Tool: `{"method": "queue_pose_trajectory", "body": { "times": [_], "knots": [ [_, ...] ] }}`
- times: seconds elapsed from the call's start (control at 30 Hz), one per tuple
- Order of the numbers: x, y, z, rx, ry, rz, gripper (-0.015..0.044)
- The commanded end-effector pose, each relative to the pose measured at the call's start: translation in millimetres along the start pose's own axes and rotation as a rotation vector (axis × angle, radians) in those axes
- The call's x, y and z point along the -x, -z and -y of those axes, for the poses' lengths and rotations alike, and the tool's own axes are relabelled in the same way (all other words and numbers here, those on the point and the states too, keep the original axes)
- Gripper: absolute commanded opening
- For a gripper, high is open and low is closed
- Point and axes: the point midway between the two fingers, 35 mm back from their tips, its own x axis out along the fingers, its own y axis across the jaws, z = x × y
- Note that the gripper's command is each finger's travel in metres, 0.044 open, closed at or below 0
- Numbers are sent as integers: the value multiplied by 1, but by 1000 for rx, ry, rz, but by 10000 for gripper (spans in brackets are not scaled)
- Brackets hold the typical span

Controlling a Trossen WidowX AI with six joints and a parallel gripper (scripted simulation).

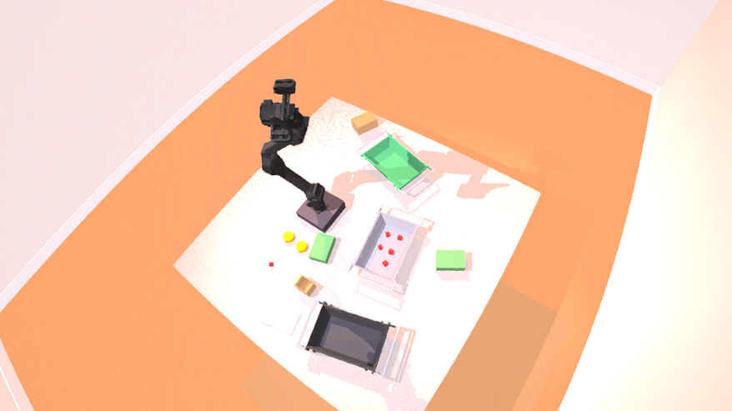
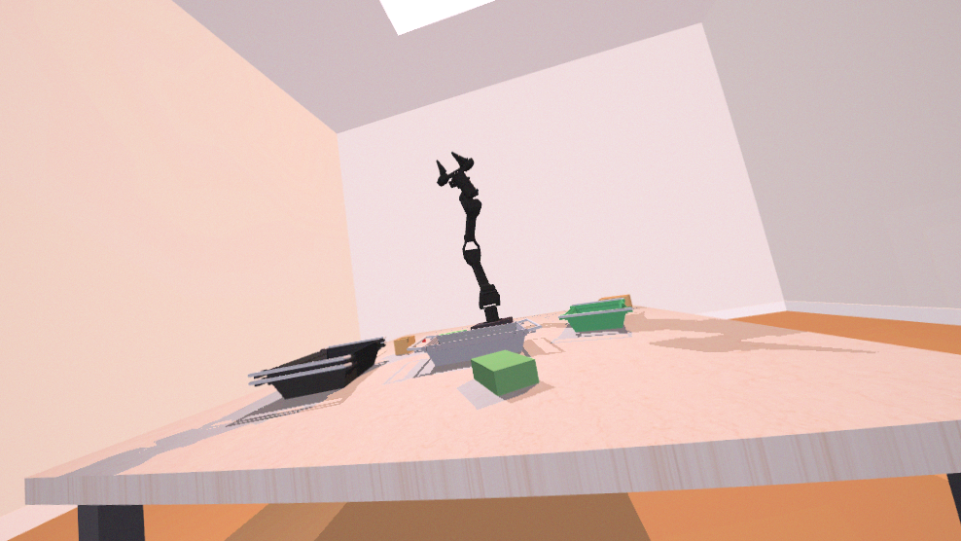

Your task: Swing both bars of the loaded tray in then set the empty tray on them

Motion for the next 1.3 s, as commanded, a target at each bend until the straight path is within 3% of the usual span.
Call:
{"method": "queue_pose_trajectory", "body": {
  "times": [0.0,0.23,0.37,0.67,0.93,1.27],
  "knots": [
    [0,0,0,0,0,0,374],
    [0,3,1,8,0,-4,190],
    [6,54,17,122,4,-95,85],
    [8,151,57,71,81,-338,80],
    [31,249,152,61,315,-593,80],
    [79,308,257,8,644,-766,80]
  ]
}}
